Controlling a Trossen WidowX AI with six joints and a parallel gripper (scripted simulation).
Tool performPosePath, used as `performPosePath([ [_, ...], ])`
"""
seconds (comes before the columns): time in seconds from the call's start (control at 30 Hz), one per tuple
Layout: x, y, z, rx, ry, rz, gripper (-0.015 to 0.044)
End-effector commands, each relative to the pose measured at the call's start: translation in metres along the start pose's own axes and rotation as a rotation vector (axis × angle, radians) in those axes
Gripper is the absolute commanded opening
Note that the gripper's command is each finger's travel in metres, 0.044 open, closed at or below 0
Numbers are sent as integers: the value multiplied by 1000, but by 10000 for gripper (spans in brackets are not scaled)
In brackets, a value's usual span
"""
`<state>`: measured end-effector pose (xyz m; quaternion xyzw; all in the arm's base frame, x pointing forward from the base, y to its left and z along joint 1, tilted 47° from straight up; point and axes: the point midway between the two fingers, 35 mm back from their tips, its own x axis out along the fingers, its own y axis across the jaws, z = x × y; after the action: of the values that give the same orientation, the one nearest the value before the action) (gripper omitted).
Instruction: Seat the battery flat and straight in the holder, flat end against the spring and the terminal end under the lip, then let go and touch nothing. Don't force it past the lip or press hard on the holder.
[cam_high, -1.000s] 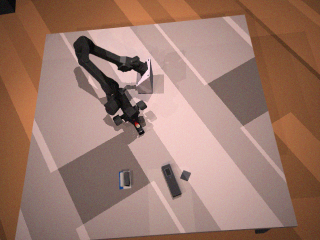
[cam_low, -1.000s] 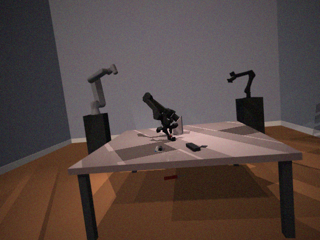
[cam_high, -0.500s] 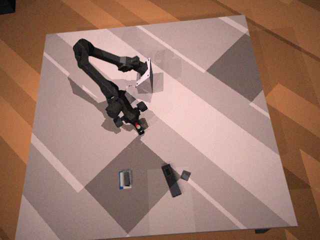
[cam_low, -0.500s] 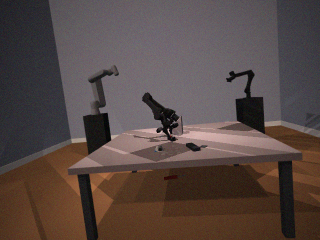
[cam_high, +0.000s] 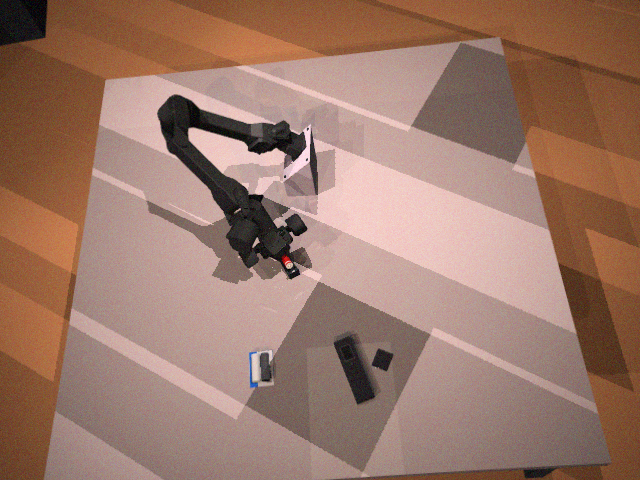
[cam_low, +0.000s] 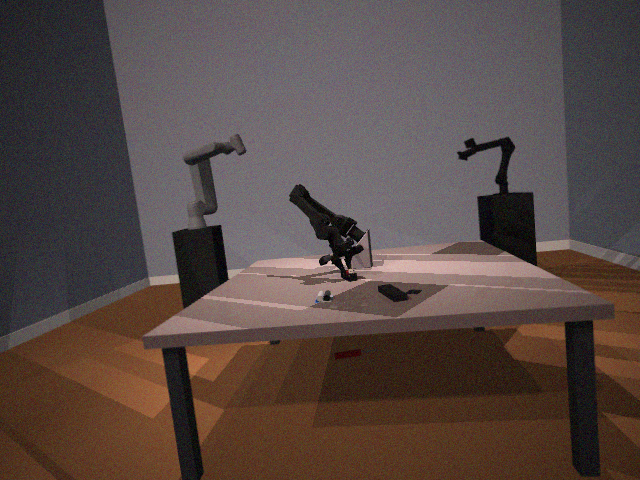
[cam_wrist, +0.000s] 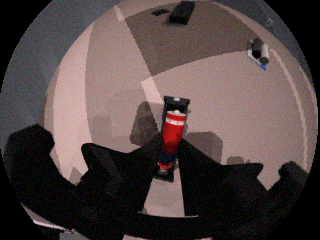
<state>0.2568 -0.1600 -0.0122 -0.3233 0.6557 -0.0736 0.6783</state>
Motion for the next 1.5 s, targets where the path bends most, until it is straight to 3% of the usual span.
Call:
performPosePath([
  [0.0, 4, 3, -6, 6, 50, 13, 62],
  [1.47, 9, 0, 0, 36, 306, 39, 62],
])
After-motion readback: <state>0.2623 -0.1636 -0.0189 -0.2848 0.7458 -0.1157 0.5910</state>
